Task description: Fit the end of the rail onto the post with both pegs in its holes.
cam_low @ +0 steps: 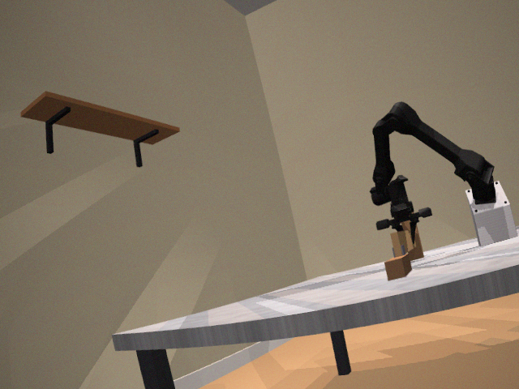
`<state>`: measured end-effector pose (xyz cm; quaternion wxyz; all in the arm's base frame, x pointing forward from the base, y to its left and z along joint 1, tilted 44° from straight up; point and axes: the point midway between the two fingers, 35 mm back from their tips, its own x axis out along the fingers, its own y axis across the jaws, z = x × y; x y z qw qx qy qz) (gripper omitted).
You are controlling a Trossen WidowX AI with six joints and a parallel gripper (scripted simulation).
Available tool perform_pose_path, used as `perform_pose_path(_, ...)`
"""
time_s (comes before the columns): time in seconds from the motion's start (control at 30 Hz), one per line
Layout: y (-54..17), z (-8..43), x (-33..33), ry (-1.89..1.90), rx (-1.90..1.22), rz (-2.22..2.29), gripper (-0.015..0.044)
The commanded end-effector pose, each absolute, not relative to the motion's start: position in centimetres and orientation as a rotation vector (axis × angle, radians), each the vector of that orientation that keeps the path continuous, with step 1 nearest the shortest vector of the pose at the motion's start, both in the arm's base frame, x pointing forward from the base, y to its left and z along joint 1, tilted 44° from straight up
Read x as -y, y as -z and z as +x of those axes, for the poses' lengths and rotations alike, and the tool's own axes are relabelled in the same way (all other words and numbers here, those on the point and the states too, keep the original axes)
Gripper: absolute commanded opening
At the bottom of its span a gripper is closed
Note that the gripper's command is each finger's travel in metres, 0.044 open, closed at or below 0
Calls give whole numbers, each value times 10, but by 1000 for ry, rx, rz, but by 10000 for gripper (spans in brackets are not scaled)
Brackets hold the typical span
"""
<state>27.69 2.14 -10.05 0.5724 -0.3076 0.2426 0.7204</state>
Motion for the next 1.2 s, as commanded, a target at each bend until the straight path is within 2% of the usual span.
perform_pose_path(0.0,100,277,-21,-1689,-569,-722,157)
perform_pose_path(0.37,100,277,-21,-1689,-569,-722,440)
perform_pose_path(0.6,98,277,-21,-1689,-569,-722,440)
perform_pose_path(0.77,58,276,-22,-1686,-569,-726,440)
perform_pose_path(1.17,58,276,-22,-1686,-569,-726,440)
